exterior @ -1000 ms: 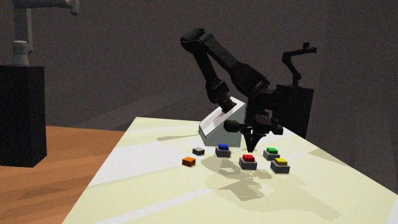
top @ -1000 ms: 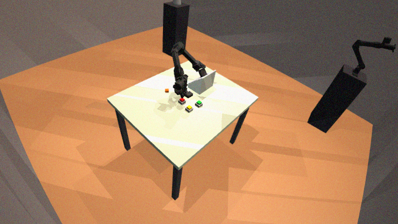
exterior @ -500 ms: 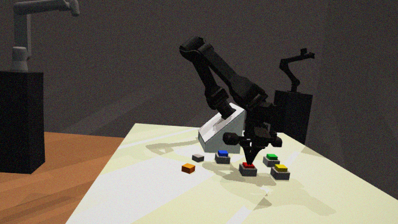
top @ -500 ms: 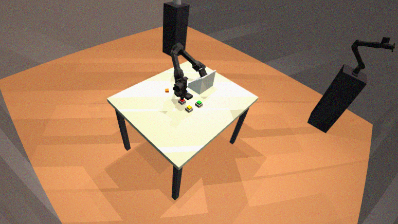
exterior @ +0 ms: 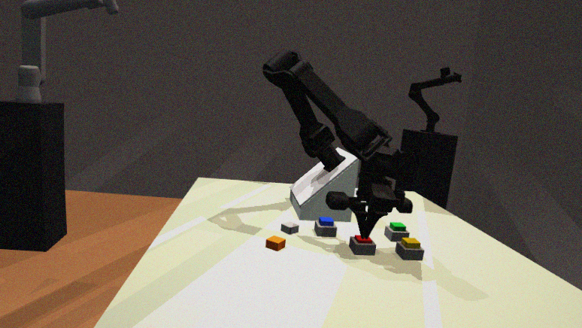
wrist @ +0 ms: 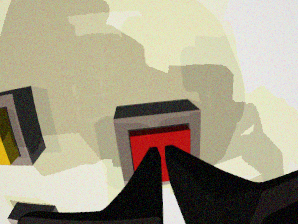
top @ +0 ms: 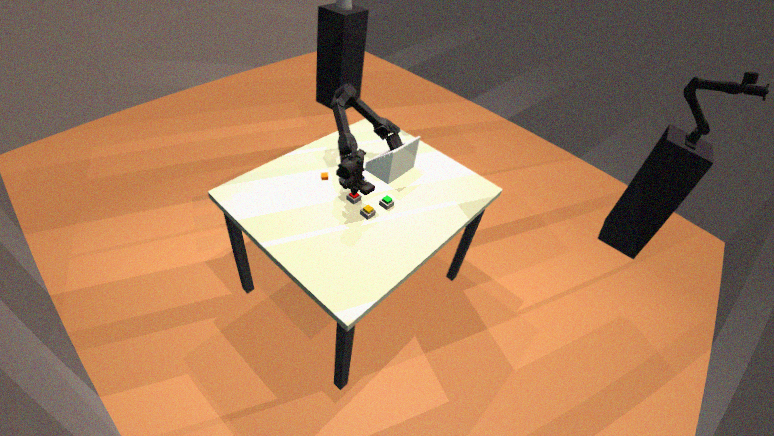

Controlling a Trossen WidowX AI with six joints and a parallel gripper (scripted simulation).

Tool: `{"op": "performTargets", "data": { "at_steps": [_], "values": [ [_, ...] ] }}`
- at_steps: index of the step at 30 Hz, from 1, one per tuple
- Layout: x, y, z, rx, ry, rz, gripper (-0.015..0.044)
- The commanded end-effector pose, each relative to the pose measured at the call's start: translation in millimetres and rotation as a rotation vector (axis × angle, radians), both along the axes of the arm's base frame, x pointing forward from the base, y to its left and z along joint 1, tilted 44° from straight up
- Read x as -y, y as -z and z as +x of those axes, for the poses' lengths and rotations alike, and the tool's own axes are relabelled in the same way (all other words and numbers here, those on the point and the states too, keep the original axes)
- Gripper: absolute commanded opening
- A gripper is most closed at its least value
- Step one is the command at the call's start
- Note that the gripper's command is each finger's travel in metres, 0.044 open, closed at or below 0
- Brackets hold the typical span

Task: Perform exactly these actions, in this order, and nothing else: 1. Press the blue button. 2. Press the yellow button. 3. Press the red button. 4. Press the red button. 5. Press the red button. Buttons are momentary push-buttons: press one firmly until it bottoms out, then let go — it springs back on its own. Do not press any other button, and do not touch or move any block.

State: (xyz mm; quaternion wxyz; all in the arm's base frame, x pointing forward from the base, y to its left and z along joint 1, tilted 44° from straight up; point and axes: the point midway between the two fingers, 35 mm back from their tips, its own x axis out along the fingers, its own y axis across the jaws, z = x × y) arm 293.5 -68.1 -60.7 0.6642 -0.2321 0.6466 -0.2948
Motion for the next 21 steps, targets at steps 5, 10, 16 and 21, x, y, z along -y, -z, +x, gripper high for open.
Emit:
{"op": "performTargets", "data": {
  "at_steps": [5, 10, 16, 21],
  "values": [
    [-14.5, -14.9, -1.3, -0.012, -0.004, 0.000, 0.0020],
    [-22.5, -23.4, -2.1, -0.011, 0.000, -0.002, 0.0020],
    [-83.5, 2.5, 4.6, -0.008, -0.010, 0.031, 0.0151],
    [-159.9, 37.1, -10.3, -0.011, -0.008, 0.036, 0.0283]
  ]
}}
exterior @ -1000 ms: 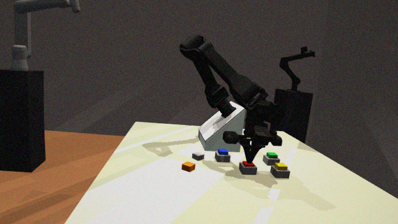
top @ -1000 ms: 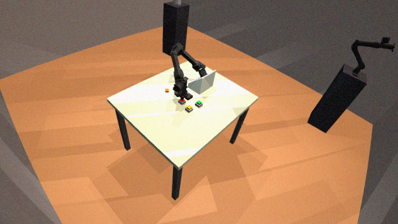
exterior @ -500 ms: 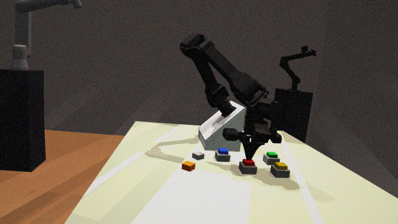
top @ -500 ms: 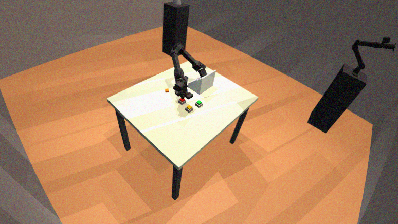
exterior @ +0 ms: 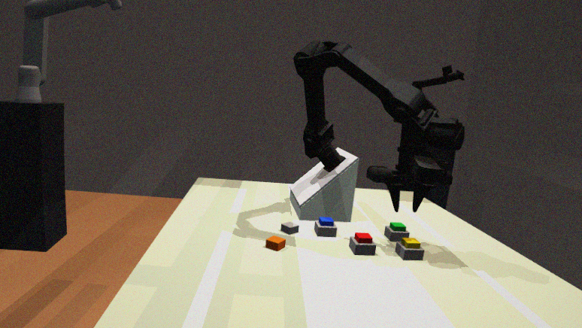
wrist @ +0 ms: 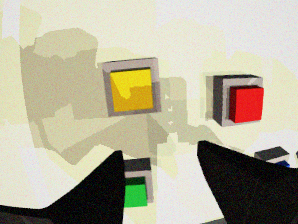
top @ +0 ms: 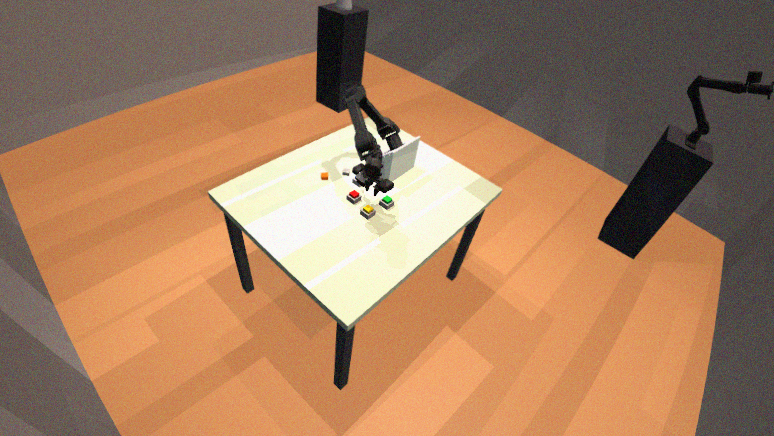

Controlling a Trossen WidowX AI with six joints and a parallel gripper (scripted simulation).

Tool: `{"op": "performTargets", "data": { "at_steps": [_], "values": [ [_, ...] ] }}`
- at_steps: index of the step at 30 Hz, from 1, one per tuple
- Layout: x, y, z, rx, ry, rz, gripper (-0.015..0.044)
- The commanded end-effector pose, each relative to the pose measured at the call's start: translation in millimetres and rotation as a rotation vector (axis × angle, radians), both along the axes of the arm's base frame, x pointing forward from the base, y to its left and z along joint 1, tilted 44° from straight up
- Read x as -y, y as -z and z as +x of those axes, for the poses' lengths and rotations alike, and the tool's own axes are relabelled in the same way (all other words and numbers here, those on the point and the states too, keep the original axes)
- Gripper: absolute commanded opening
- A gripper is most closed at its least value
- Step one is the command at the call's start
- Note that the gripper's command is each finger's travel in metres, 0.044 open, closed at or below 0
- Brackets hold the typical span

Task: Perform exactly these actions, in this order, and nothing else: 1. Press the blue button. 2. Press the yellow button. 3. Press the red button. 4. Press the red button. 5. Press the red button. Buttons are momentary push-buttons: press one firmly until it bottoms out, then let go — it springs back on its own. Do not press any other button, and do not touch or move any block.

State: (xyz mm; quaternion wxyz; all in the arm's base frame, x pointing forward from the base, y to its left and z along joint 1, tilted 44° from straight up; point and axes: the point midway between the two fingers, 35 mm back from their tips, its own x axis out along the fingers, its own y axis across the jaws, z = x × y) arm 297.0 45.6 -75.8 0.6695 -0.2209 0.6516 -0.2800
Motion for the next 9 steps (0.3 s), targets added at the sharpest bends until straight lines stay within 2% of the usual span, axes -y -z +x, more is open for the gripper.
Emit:
{"op": "performTargets", "data": {
  "at_steps": [1, 5, 9],
  "values": [
    [-60.4, 28.9, -19.9, -0.011, -0.001, -0.007, 0.0309],
    [-91.6, 45.2, -37.5, -0.009, 0.005, -0.024, 0.0400],
    [-91.6, 45.2, -37.5, -0.009, 0.005, -0.024, 0.0400]
  ]
}}
